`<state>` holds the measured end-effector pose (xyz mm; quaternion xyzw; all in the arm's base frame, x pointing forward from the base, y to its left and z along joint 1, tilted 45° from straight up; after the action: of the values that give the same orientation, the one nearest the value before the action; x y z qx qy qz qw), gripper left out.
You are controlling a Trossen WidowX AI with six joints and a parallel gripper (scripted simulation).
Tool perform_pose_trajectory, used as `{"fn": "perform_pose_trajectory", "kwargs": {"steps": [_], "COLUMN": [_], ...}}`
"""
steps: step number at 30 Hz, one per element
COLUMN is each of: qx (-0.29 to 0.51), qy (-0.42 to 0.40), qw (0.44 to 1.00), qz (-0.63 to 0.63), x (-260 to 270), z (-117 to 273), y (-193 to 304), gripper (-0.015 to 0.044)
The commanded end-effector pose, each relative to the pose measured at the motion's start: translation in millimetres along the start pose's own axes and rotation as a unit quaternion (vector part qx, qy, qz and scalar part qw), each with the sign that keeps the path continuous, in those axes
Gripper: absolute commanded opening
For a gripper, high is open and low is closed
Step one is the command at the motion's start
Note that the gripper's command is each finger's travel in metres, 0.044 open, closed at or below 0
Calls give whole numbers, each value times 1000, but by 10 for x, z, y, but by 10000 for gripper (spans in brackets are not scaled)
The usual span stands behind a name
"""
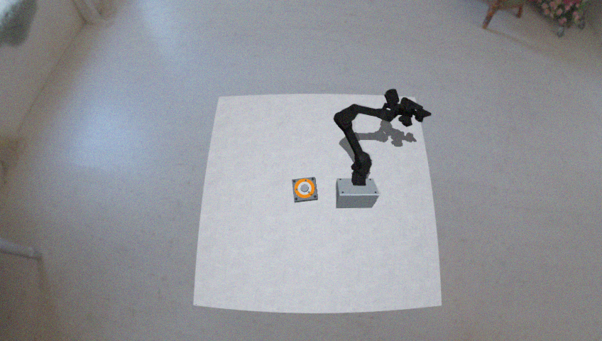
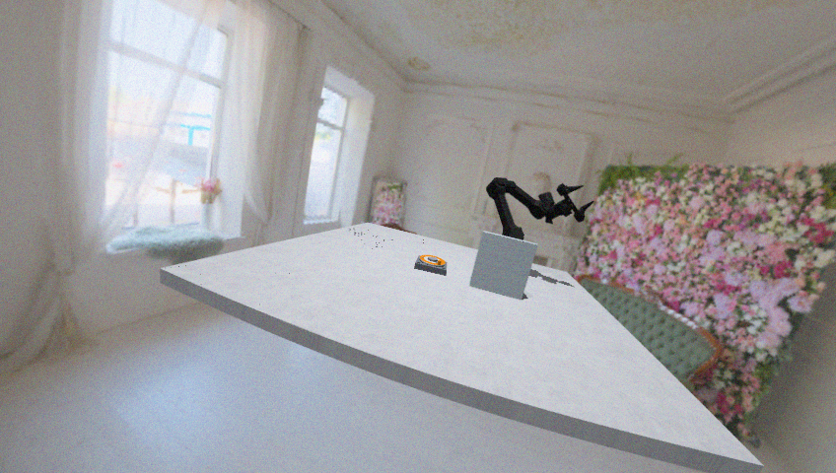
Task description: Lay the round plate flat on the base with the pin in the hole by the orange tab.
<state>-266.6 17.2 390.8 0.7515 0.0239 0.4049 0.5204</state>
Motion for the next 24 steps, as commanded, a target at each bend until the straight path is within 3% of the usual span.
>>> {"fn": "perform_pose_trajectory", "kwargs": {"steps": [1,8,11,15,19,24], "qx": [4,126,157,246,316,440], "qy": [4,143,159,226,263,316], "qw": [1000,980,970,929,896,808], "qz": [-1,63,94,159,170,232], "x": [-14,-480,-476,-665,-655,-677], "z": [15,696,798,1364,1750,2610], "y": [15,462,526,716,843,899], "gripper": [374,190,111,6,0,0]}}
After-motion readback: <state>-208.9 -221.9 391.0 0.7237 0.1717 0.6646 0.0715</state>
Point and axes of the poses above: the point midway between the two fingers, 35 mm back from their tips, its own z axis back along the fingers, its own x axis across the jaws, y = z × x, the point moved 2 cm from there along z, back along the fingers, and after that the axes turned 12 degrees about z, right-handed, at the moved point
